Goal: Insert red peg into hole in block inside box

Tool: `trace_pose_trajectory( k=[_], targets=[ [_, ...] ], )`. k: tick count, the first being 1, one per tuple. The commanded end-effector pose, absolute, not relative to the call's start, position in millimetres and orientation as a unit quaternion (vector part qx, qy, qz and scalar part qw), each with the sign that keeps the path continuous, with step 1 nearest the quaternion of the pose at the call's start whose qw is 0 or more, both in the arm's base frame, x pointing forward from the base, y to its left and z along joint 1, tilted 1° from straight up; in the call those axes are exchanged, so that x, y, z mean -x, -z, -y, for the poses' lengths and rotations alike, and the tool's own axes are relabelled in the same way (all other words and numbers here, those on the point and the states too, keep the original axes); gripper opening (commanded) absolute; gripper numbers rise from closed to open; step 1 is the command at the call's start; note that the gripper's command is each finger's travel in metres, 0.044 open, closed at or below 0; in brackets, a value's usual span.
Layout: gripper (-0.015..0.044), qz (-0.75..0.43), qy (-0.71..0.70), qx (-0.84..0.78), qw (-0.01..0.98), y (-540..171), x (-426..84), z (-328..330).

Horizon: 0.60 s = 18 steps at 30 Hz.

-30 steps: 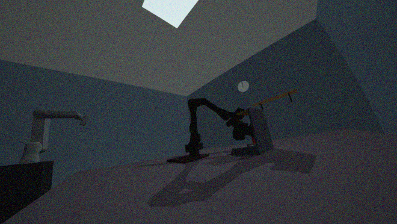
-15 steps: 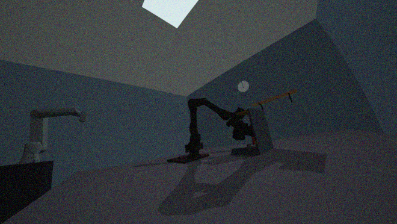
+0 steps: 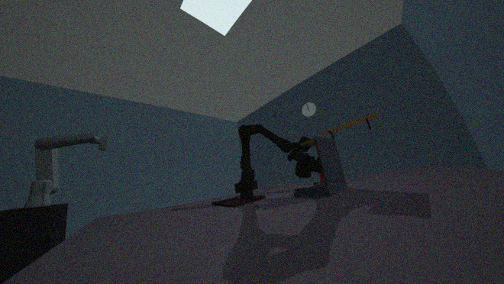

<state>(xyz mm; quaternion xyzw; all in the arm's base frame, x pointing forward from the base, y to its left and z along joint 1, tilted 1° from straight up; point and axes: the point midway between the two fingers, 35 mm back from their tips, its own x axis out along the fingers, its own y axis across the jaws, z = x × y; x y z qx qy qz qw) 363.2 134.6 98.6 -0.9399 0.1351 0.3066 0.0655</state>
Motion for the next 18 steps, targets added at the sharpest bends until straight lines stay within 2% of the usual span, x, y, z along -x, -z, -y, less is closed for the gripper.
trace_pose_trajectory(
  k=[1, 9, 18],
  targets=[
    [0.0000, -0.135, -0.319, 0.936, 0.056, -88.5, -360.9, -134.0],
    [0.0210, -0.135, -0.307, 0.940, 0.066, -98.6, -363.2, -134.6],
    [0.0220, -0.135, -0.309, 0.939, 0.064, -106.4, -359.3, -136.5]
  ],
)
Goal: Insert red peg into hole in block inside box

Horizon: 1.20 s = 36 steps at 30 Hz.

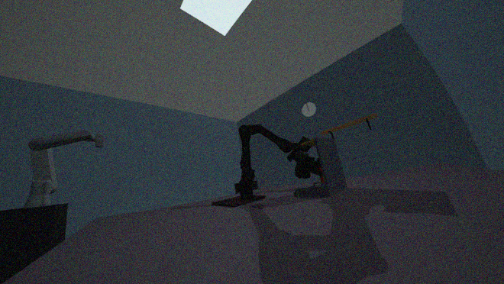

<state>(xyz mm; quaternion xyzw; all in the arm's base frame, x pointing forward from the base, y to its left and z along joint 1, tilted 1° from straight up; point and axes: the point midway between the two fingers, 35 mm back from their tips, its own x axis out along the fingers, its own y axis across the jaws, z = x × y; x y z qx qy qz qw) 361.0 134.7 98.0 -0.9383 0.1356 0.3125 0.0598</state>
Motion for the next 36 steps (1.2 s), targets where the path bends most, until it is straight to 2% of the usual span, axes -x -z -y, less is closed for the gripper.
trace_pose_trajectory(
  k=[1, 32, 36],
  targets=[
    [0.0220, -0.135, -0.310, 0.939, 0.064, -108.2, -358.4, -136.9],
    [0.0220, -0.135, -0.320, 0.936, 0.056, -146.9, -337.5, -141.6],
    [0.0115, -0.133, -0.323, 0.935, 0.053, -144.0, -338.1, -142.0]
  ],
)
